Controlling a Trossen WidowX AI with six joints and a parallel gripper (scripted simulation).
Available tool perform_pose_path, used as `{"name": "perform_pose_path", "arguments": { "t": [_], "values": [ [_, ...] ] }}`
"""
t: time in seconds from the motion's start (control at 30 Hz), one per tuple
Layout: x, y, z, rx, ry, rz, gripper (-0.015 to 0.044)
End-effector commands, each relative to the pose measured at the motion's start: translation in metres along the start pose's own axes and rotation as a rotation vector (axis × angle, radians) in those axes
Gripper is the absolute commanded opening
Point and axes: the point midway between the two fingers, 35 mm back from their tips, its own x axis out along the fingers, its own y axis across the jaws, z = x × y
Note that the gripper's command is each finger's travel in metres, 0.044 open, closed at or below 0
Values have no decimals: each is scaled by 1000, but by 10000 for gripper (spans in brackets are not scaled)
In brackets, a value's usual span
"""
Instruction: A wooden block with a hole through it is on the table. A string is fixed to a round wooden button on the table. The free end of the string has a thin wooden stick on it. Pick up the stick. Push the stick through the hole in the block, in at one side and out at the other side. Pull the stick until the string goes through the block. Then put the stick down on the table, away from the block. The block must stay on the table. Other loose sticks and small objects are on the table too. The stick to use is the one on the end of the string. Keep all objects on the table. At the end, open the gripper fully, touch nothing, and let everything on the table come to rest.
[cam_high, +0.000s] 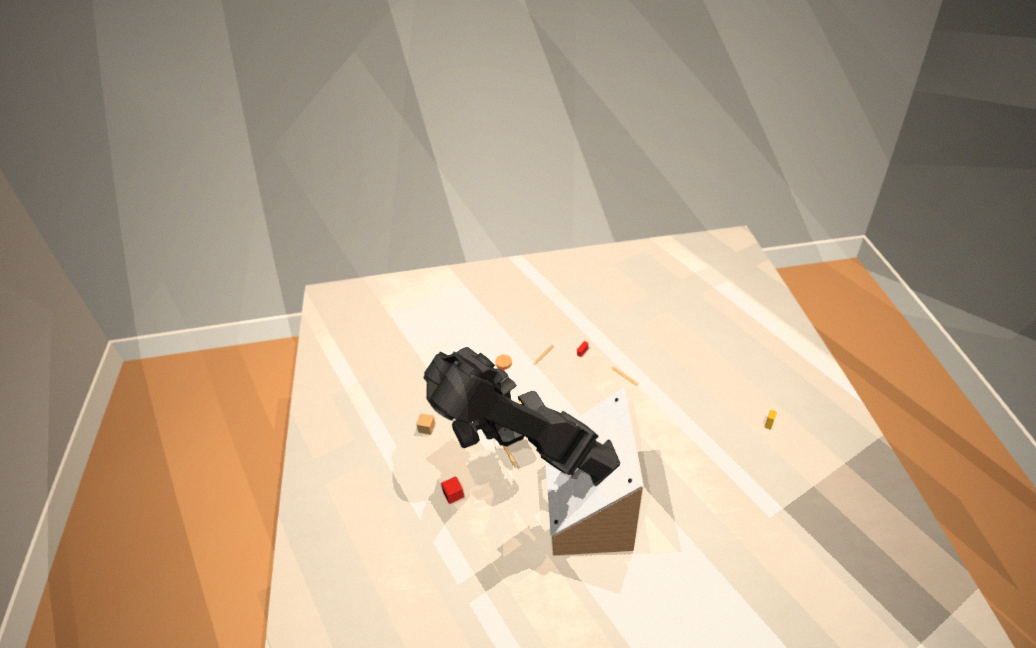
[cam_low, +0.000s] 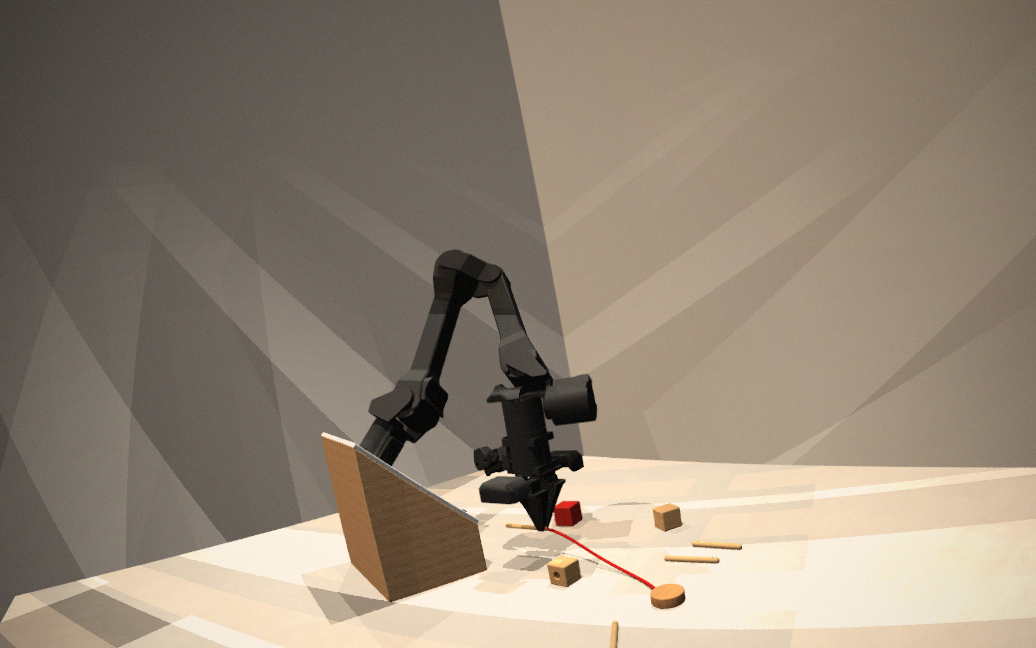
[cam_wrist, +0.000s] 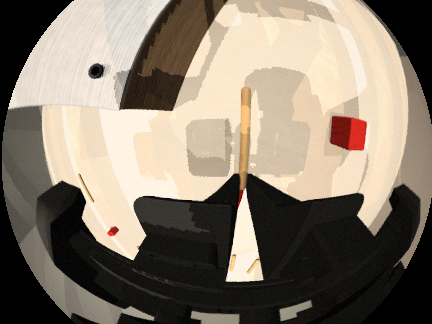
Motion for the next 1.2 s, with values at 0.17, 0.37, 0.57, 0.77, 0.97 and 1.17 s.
{"name": "perform_pose_path", "arguments": {
  "t": [0.17, 0.37, 0.57, 0.77, 0.97, 1.17],
  "values": [
    [-14, -3, -2, -10, 12, -9, 0],
    [-20, -4, -1, -10, 12, -10, 0],
    [-17, 0, -1, 137, -3, 4, 0],
    [-20, 1, -5, 371, -12, 14, 0],
    [-22, 2, -8, 605, -19, 25, 0],
    [-24, 3, -12, 839, -24, 38, 0]
  ]
}}
